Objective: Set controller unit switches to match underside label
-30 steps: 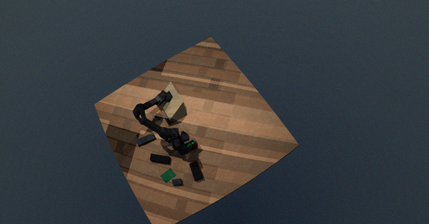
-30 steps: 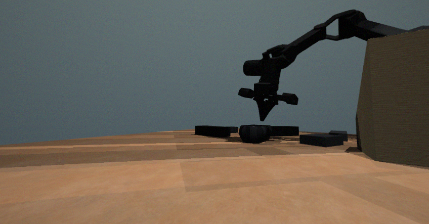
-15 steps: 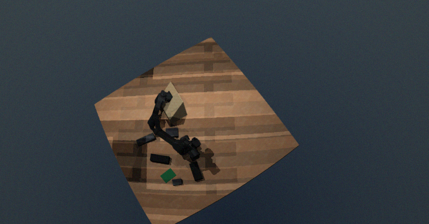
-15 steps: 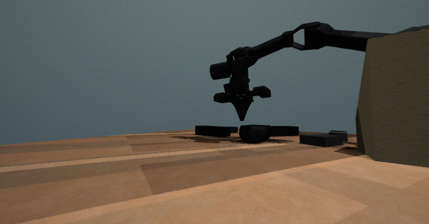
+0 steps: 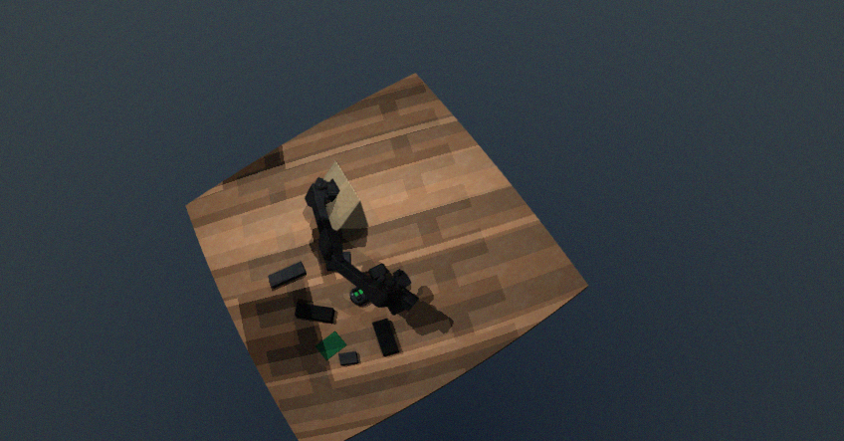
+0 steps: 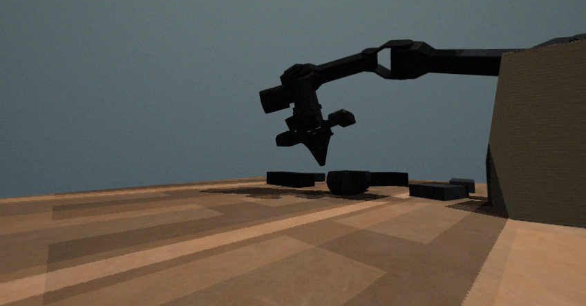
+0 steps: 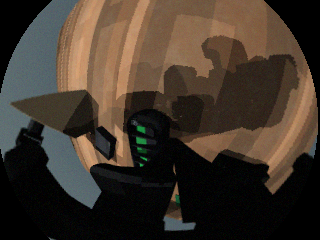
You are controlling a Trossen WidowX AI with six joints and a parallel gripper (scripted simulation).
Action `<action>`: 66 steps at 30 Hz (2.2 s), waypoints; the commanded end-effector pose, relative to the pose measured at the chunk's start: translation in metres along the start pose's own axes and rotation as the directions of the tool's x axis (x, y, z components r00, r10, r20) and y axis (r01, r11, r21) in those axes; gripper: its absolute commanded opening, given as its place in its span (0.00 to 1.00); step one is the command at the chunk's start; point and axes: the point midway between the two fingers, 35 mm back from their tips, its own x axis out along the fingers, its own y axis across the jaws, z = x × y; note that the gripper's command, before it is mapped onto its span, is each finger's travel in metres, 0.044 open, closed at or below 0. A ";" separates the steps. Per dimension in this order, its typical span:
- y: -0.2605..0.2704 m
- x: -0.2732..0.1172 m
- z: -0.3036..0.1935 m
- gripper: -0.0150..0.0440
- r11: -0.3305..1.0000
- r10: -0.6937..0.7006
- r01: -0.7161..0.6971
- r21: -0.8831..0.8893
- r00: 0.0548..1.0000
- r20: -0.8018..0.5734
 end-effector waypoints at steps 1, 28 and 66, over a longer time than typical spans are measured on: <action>-0.002 0.002 -0.001 0.25 1.000 -0.008 0.008 0.012 0.999 -0.042; 0.025 0.011 -0.059 0.25 0.966 -0.260 0.259 0.028 0.961 0.093; 0.066 0.005 -0.110 0.79 0.934 -0.349 0.356 -0.016 0.923 0.164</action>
